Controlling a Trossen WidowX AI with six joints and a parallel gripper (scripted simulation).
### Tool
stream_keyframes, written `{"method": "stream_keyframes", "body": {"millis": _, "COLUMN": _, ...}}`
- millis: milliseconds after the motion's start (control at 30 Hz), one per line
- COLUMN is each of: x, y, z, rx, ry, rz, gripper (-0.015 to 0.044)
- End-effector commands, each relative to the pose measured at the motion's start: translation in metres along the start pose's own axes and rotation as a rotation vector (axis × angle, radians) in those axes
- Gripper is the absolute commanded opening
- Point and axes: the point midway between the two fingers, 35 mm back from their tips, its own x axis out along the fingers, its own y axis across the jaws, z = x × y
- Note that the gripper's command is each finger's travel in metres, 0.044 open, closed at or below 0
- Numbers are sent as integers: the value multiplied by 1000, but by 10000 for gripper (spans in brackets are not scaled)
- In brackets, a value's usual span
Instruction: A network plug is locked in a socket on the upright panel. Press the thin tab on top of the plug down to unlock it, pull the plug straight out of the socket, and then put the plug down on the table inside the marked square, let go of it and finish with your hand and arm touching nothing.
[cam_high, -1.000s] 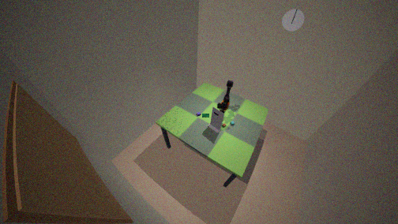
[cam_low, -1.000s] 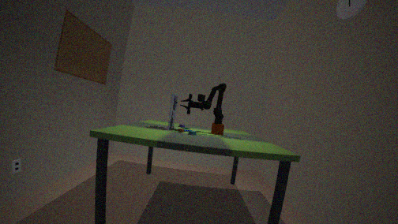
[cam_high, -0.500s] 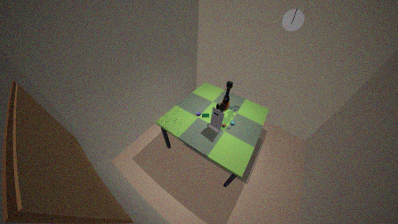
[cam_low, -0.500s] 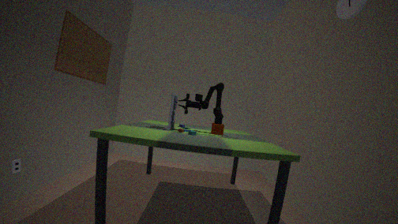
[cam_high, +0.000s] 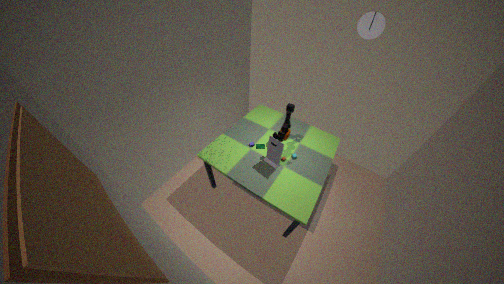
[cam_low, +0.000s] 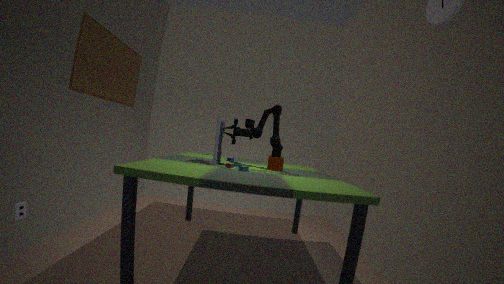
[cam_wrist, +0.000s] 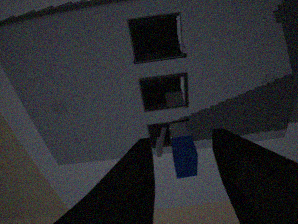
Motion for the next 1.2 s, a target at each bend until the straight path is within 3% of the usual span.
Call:
{"method": "stream_keyframes", "body": {"millis": 0, "x": 1, "y": 2, "z": 0, "rx": 7, "ry": 3, "rz": 6, "gripper": 103}}
{"method": "stream_keyframes", "body": {"millis": 500, "x": 1, "y": 2, "z": 0, "rx": 7, "ry": 3, "rz": 6, "gripper": 3}}
{"method": "stream_keyframes", "body": {"millis": 1167, "x": -8, "y": 1, "z": -2, "rx": 7, "ry": 3, "rz": 5, "gripper": 0}}
